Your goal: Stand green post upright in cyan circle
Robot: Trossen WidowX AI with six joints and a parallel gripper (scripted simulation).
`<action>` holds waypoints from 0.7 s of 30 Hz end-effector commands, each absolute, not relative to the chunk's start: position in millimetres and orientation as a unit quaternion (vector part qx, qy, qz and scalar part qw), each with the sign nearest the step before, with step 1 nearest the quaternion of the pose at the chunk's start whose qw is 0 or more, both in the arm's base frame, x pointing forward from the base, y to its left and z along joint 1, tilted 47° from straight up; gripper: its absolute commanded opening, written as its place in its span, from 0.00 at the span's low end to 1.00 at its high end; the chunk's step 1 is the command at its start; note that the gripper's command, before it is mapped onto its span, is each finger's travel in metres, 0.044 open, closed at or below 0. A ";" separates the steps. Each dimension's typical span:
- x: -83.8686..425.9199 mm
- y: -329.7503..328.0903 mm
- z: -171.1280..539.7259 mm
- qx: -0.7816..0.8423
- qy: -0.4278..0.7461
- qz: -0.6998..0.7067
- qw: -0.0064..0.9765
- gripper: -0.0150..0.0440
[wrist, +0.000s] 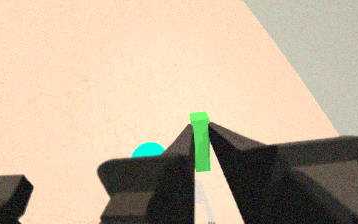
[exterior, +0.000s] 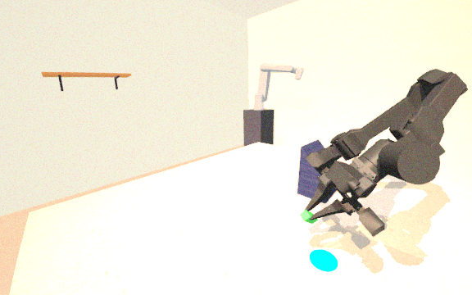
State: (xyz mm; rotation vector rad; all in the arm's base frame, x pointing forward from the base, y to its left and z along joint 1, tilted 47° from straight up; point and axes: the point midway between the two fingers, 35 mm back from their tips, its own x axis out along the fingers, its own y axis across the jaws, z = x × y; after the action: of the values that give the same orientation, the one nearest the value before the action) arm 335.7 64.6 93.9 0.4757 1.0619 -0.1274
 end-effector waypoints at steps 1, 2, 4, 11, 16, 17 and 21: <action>335.0 65.4 93.4 0.226 0.490 -0.067 0.839 0.29; 335.0 65.5 93.5 0.226 0.487 -0.068 0.841 0.29; 335.1 65.7 93.9 0.227 0.481 -0.071 0.844 0.29; 335.3 66.3 95.5 0.229 0.461 -0.080 0.853 0.29; 335.4 66.7 96.8 0.232 0.447 -0.085 0.860 0.29; 335.4 66.8 97.1 0.233 0.444 -0.087 0.861 0.29; 335.3 67.1 98.3 0.235 0.431 -0.091 0.866 0.29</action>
State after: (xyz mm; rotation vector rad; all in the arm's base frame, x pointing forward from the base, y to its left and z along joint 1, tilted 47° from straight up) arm 336.4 66.6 98.6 0.4868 0.9243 -0.1805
